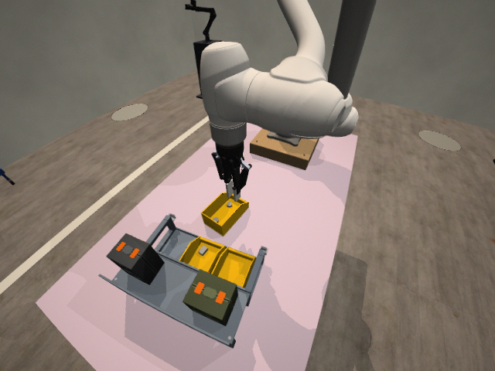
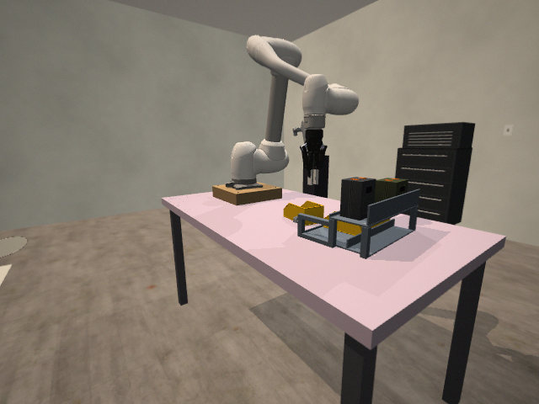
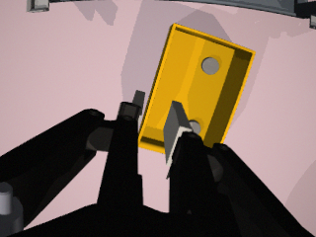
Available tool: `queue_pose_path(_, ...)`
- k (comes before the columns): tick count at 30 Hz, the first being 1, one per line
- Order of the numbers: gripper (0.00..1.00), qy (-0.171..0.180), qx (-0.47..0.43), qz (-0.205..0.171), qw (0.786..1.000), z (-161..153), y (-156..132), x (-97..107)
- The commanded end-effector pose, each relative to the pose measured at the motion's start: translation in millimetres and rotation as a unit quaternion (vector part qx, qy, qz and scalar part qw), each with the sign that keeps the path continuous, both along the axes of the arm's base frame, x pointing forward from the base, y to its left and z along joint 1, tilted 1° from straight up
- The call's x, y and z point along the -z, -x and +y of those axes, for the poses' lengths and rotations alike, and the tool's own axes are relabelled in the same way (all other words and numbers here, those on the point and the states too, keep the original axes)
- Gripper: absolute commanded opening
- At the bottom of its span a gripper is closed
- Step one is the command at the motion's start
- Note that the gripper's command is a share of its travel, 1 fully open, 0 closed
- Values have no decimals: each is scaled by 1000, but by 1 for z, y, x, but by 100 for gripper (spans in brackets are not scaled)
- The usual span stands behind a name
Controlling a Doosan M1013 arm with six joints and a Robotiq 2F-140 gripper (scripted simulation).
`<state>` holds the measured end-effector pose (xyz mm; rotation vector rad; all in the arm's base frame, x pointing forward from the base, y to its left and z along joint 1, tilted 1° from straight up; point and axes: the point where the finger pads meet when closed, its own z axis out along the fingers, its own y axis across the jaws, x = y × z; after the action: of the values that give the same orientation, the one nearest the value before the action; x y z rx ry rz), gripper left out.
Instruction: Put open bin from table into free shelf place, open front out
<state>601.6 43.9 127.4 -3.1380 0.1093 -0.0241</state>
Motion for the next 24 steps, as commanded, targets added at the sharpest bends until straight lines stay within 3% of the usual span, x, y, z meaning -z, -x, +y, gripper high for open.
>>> queue_pose_path(1,15,0,0,0,1000,0,0,0)
queue_pose_path(24,15,0,0,0,1000,0,0,2)
